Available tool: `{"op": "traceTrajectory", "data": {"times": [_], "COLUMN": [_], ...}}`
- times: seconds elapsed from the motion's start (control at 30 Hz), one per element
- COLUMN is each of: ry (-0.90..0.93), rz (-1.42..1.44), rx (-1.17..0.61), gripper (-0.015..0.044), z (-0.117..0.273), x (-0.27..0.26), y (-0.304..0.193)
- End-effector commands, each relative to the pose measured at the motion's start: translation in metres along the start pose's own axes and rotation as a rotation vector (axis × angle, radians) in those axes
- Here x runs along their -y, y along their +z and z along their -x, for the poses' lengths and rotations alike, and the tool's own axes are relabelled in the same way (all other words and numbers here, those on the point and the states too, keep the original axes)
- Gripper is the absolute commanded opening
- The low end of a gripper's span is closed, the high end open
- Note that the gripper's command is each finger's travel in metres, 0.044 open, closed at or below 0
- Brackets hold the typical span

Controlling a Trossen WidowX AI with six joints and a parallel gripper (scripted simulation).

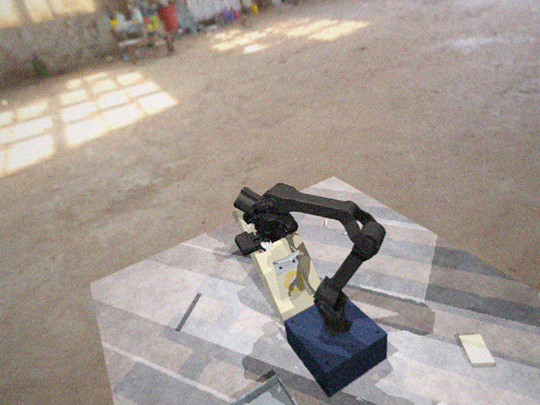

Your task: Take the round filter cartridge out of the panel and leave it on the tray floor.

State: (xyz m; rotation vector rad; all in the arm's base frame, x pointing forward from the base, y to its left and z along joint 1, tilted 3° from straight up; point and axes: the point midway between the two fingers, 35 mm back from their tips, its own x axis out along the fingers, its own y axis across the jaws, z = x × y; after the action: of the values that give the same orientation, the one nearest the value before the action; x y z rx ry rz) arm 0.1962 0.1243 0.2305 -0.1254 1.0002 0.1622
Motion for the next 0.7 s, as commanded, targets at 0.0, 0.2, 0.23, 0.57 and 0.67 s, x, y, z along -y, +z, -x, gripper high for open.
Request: {"op": "traceTrajectory", "data": {"times": [0.0, 0.2, 0.23, 0.57, 0.67], "ry": [0.021, 0.111, 0.126, 0.277, 0.319], "rz": [0.036, 0.192, 0.218, 0.481, 0.557], "rx": [-0.002, -0.007, -0.007, -0.007, -0.005], "gripper": [0.0000, 0.0000, 0.0000, 0.0000, 0.0000], "z": [0.000, -0.001, -0.001, 0.004, 0.006], "x": [-0.005, -0.036, -0.041, -0.089, -0.101], "y": [-0.002, -0.012, -0.014, -0.040, -0.050]}}
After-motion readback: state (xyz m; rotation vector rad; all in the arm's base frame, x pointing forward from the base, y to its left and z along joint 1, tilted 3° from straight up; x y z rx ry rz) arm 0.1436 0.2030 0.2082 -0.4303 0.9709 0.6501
